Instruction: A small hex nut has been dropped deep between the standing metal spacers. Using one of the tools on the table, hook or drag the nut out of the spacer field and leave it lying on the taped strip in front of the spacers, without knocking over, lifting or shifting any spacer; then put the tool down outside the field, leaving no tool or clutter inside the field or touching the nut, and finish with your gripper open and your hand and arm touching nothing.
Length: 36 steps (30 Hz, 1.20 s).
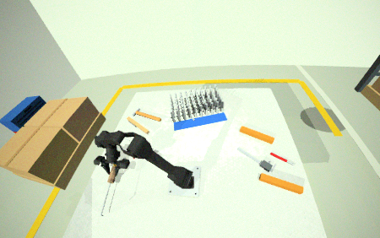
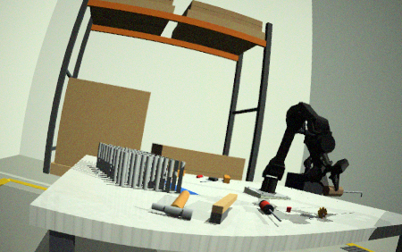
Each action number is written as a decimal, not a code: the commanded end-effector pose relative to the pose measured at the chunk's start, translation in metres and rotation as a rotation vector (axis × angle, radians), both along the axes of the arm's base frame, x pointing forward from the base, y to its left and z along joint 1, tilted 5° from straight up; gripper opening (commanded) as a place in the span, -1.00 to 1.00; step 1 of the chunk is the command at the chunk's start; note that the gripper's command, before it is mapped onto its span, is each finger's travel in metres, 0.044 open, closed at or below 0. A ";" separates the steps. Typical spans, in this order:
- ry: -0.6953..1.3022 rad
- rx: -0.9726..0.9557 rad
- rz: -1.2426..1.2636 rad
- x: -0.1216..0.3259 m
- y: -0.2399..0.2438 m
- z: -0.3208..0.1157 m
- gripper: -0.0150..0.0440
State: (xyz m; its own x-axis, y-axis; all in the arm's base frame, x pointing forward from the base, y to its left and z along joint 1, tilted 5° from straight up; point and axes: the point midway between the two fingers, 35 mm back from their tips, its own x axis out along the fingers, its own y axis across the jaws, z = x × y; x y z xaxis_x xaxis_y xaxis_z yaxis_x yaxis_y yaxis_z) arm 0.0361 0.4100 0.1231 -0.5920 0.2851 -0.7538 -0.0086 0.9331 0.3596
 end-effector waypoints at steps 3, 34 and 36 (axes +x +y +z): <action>0.007 0.000 -0.003 -0.001 0.000 -0.004 -0.49; 0.007 0.000 -0.003 -0.003 -0.001 -0.028 -0.49; 0.007 0.000 -0.003 -0.003 -0.001 -0.029 -0.49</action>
State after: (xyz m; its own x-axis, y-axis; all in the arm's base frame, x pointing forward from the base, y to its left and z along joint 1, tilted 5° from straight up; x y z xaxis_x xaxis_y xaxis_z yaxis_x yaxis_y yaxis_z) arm 0.0336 0.4092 0.0955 -0.5925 0.2850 -0.7535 -0.0084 0.9331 0.3595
